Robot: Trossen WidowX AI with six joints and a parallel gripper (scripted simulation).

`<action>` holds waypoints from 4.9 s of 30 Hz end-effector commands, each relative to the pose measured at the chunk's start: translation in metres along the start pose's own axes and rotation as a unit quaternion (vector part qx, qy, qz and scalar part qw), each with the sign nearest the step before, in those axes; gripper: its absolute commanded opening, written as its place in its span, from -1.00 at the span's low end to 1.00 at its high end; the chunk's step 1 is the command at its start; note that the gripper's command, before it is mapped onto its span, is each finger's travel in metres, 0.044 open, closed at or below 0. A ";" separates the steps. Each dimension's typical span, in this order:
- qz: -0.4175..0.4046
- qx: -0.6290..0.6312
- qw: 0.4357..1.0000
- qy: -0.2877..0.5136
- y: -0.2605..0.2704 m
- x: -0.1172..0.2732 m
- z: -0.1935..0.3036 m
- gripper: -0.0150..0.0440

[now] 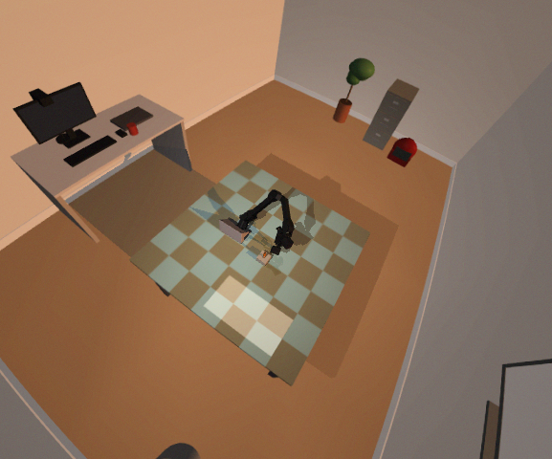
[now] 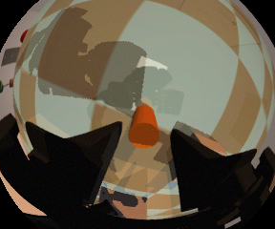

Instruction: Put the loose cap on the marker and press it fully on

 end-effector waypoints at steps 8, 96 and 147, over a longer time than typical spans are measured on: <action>-0.005 -0.002 1.000 0.001 0.002 -0.019 0.001 0.30; -0.001 -0.003 1.000 0.003 -0.089 0.096 0.083 -0.49; -0.001 -0.003 1.000 0.003 -0.089 0.039 0.083 -0.49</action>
Point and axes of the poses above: the point midway between the two fingers, 35 mm back from their tips, its own x axis back along the fingers, its own y axis across the jaws, z = x × y, the point moved 8 cm from there along x, back along the fingers, and after that the axes turned 11 degrees about x, right-handed, at the moved point
